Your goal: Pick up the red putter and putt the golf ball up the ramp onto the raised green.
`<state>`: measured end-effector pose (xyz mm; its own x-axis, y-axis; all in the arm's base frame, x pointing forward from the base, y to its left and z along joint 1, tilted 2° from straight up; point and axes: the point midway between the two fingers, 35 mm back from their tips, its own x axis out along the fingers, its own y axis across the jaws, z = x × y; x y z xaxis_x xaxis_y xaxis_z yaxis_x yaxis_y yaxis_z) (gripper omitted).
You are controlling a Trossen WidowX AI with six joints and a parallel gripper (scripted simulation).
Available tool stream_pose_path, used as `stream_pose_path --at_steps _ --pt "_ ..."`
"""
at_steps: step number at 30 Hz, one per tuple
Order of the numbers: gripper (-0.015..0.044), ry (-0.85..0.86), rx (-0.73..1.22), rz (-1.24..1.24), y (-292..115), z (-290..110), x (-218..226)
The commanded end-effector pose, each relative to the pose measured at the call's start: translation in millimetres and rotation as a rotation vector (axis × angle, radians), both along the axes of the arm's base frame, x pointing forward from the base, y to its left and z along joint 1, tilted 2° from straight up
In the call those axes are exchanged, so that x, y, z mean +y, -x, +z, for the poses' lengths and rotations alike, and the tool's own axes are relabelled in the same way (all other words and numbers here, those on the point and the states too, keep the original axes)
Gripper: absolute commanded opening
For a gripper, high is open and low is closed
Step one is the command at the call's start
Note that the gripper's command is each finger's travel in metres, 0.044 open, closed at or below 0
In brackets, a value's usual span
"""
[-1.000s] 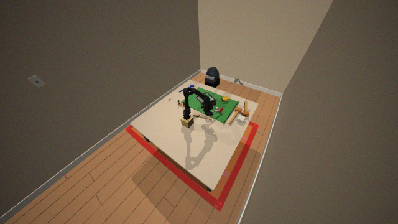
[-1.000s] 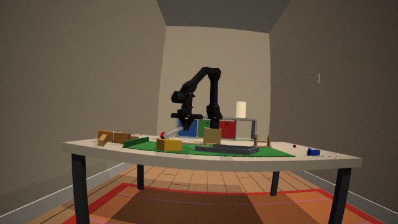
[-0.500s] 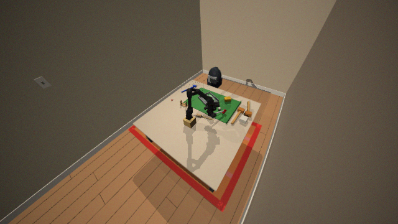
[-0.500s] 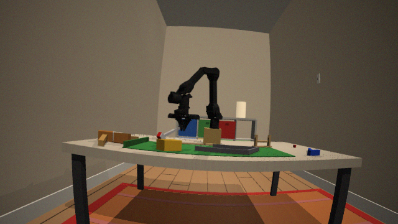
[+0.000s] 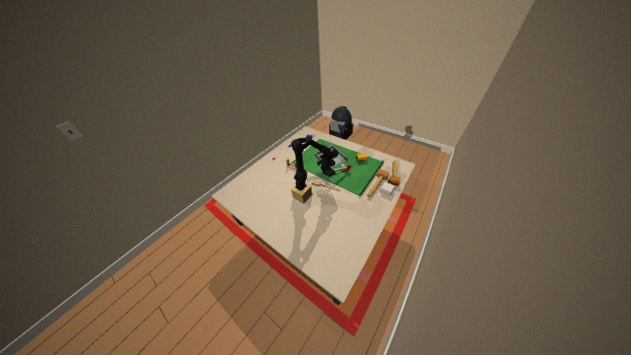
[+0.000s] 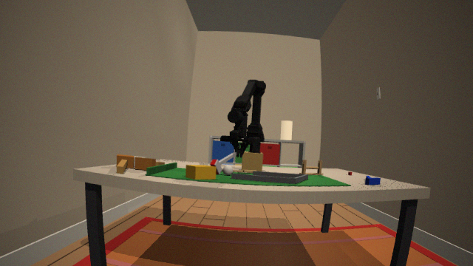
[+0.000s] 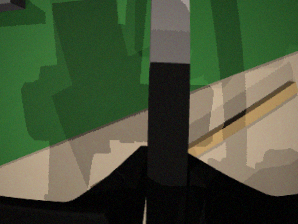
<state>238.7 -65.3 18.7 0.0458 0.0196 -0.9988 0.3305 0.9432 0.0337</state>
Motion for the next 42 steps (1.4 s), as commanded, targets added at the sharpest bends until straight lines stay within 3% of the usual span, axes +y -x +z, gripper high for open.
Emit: stream_pose_path --at_steps 1,14,42 --pt "0.0 0.005 -0.005 -0.016 -1.2 0.7 12.6" --pt "0.0 0.006 -0.006 -0.016 1.1 59.9 11.4" --pt "0.0 0.0 -0.007 -0.013 -0.2 52.4 12.1"
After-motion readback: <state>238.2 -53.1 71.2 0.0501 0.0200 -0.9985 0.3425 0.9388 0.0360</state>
